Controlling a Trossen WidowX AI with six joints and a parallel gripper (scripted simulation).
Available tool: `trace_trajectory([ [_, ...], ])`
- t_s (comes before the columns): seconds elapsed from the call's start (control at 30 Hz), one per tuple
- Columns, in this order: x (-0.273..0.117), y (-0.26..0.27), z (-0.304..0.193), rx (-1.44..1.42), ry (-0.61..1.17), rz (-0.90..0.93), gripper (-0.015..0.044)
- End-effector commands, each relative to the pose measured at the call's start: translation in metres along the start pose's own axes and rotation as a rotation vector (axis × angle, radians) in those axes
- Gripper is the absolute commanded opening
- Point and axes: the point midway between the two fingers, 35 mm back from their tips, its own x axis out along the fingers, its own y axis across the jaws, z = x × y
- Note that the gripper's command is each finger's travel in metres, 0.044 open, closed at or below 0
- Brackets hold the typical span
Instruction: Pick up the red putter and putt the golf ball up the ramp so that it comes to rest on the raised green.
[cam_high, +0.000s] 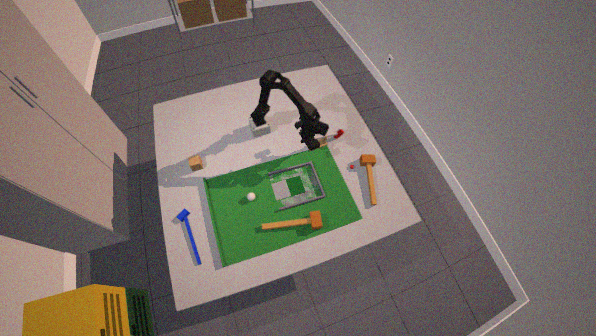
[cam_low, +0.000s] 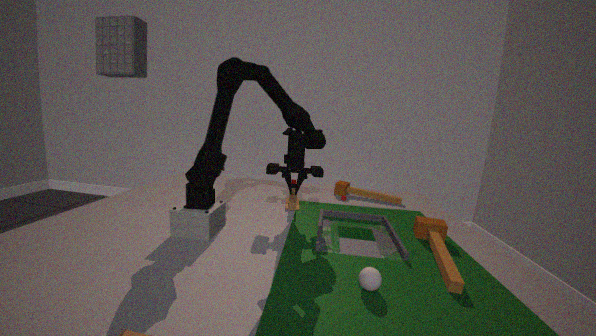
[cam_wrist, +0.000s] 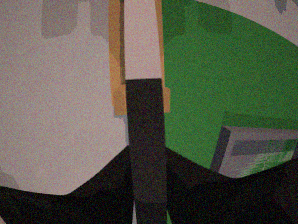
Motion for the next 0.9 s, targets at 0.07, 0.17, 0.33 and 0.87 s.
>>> trace_trajectory([
  [0.07, -0.018, -0.003, 0.002, 0.000, -0.001, -0.002, 0.0000],
  [0.17, -0.036, -0.004, 0.003, 0.000, -0.001, -0.002, 0.0000],
  [0.33, -0.066, -0.004, 0.004, 0.000, -0.001, -0.002, 0.0000],
  [0.87, -0.093, -0.015, -0.025, 0.088, 0.014, -0.012, 0.0000],
])
